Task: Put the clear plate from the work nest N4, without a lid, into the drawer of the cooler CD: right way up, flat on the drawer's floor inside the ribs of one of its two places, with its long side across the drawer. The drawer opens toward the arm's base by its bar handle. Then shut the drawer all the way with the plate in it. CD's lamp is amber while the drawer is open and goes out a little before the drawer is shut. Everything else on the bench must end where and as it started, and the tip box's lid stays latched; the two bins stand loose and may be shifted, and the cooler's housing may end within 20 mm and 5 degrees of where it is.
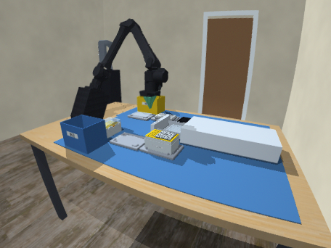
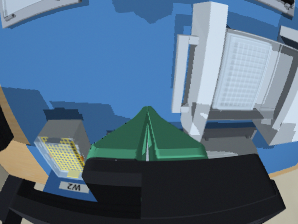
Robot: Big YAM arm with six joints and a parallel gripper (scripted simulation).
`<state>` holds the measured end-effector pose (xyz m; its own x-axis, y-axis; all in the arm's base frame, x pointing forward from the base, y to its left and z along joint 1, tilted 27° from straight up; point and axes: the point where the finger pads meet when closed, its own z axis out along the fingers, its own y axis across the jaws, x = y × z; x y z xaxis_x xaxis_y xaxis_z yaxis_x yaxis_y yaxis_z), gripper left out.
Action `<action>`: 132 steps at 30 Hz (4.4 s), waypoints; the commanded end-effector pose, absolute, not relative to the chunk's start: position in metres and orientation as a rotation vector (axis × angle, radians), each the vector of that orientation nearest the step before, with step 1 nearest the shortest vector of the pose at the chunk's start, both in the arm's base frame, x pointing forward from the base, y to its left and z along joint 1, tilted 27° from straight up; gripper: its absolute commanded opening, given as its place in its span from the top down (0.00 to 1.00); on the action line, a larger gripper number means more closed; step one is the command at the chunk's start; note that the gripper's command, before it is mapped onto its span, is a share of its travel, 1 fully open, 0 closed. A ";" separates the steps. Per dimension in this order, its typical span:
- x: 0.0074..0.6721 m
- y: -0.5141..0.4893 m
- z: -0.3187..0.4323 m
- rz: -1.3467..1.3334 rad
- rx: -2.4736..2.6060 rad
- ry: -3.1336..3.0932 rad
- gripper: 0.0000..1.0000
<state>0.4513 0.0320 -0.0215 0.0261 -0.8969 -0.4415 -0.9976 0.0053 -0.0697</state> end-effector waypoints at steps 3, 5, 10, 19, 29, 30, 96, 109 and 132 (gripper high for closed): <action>0.454 0.022 -0.017 0.353 -1.931 1.923 1.00; 0.454 0.022 -0.017 0.353 -1.931 1.923 1.00; 0.454 0.022 -0.017 0.353 -1.931 1.923 1.00; 0.454 0.022 -0.017 0.353 -1.931 1.923 1.00; 0.451 0.041 -0.035 0.390 -1.947 1.927 1.00; 0.451 0.041 -0.037 0.390 -1.947 1.927 1.00; 0.454 0.076 -0.106 0.390 -1.949 1.930 1.00; 0.458 0.076 -0.099 0.371 -1.947 1.918 1.00; 0.458 0.076 -0.099 0.371 -1.947 1.917 1.00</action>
<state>0.4570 0.0698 -0.1021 0.0254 -0.8956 -0.4442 -0.9974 0.0069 -0.0710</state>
